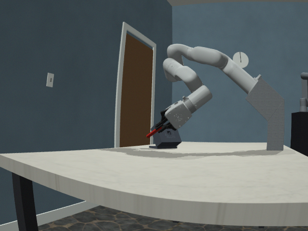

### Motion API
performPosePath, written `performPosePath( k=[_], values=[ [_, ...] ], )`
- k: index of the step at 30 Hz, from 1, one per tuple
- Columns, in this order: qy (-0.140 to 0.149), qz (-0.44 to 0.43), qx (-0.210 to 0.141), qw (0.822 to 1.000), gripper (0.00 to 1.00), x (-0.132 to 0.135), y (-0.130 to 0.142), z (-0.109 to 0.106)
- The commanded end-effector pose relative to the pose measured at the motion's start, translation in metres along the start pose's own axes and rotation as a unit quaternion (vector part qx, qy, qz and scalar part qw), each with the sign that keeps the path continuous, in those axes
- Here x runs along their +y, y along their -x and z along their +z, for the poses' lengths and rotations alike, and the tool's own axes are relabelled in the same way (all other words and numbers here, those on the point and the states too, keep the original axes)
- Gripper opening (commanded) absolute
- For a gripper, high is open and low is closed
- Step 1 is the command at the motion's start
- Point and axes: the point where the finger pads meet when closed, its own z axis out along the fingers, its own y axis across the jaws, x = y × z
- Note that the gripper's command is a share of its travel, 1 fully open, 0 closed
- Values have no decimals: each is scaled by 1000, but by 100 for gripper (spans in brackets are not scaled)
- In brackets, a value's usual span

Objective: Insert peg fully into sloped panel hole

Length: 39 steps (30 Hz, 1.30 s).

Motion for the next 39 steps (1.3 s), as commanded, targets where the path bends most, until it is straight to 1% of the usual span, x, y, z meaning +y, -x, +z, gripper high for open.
performPosePath(
  k=[1, 16, 18, 33, 35, 39],
  values=[
    [5, -1, 9, 1000, 0, 0, 0, -1],
    [41, -14, 50, 998, 0, 8, -2, -9],
    [41, -14, 50, 998, 0, 8, -2, -9],
    [80, -38, 88, 992, 0, 19, -5, -22],
    [80, -38, 88, 992, 0, 19, -5, -22],
    [91, -45, 97, 990, 0, 21, -6, -27]
  ],
)
